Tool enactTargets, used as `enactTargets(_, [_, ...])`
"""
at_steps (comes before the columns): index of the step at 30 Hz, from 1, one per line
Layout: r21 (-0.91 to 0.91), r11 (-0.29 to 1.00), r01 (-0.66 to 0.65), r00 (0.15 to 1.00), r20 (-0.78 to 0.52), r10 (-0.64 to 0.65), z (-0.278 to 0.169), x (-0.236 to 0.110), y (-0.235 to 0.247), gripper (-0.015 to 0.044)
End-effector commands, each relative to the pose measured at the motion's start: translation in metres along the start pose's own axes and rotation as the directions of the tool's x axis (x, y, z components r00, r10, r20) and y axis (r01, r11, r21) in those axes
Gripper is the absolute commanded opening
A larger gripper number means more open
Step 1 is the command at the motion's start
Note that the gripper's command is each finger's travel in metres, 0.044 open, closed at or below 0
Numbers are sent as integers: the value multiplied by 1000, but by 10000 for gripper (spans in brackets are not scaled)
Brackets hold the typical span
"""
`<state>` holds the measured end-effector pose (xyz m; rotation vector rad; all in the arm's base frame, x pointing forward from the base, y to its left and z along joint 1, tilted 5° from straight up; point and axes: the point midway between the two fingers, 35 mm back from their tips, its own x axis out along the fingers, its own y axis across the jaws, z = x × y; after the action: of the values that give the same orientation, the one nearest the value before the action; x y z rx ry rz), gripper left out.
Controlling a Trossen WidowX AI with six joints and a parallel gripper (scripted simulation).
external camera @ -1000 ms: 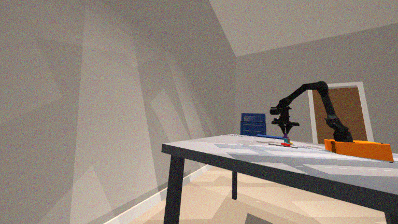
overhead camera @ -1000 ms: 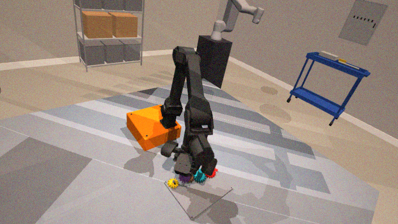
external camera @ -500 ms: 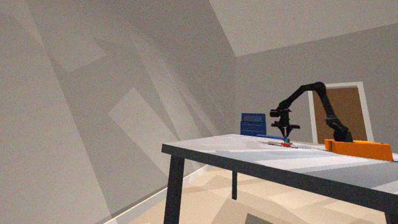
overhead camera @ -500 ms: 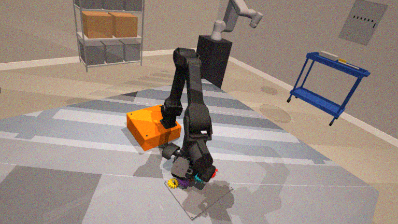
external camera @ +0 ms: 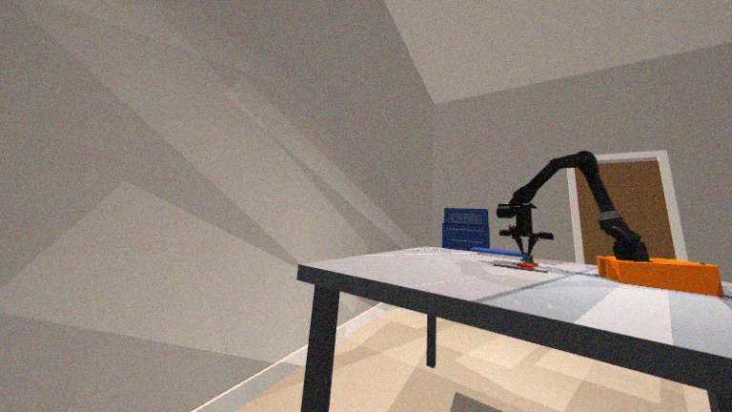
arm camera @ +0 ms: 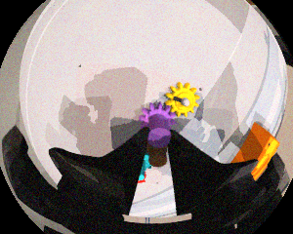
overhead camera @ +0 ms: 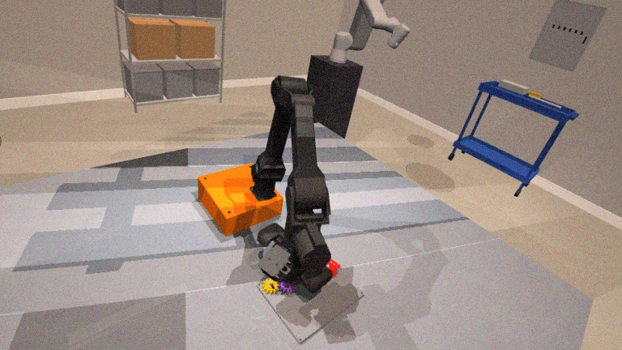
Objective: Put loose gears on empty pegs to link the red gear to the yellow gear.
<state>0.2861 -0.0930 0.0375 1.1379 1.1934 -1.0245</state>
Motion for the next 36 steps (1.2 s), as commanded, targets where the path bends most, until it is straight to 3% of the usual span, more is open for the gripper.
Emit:
enactTargets(1, [-39, 999, 1, 1000, -4, -1, -1, 1, 1, 0])
enactTargets(18, [-446, 895, -1, 1000, -4, -1, 0, 3, 0, 0])
enactTargets(26, [-358, 934, -1, 1000, -4, -1, -1, 3, 0, 0])
enactTargets(36, [-97, 995, 1, 1000, -4, -1, -1, 5, 0, 0])
